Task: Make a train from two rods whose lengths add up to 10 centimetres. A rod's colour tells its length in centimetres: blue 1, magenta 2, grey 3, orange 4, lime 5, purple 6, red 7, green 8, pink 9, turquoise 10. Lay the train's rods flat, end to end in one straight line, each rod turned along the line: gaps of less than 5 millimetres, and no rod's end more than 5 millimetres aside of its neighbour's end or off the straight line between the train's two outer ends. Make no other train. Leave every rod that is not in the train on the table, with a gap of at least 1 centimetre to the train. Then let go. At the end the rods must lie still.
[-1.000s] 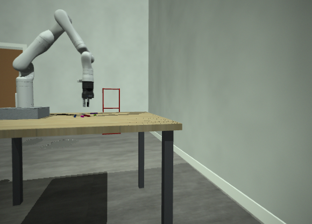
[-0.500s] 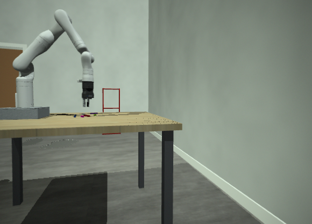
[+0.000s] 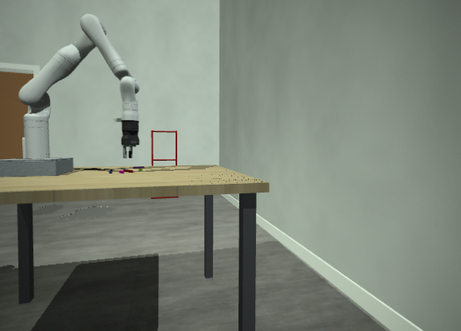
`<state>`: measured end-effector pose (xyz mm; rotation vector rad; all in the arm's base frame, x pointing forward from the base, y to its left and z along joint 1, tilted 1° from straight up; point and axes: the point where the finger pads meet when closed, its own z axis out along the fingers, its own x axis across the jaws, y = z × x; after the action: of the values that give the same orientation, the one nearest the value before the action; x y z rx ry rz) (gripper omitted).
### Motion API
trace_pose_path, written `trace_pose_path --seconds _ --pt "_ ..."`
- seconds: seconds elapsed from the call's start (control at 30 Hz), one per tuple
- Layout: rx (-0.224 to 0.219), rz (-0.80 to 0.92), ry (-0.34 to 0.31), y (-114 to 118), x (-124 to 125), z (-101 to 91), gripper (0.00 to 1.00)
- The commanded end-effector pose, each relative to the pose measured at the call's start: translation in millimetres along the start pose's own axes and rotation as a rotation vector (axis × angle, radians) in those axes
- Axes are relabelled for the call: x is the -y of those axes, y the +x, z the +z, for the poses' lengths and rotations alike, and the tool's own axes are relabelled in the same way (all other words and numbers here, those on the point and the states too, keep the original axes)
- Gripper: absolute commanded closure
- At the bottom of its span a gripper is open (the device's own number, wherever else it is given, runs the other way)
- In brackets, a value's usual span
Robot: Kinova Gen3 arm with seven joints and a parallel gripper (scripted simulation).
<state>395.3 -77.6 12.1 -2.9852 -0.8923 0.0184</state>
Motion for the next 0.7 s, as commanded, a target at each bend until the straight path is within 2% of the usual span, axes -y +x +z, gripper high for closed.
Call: trace_pose_path --seconds 0.0,0.67 --pt "-0.004 -0.014 -0.009 1.6 -3.9 2.8 0.46" --pt "-0.003 -0.014 -0.010 0.0 -4.0 26.0 0.46"
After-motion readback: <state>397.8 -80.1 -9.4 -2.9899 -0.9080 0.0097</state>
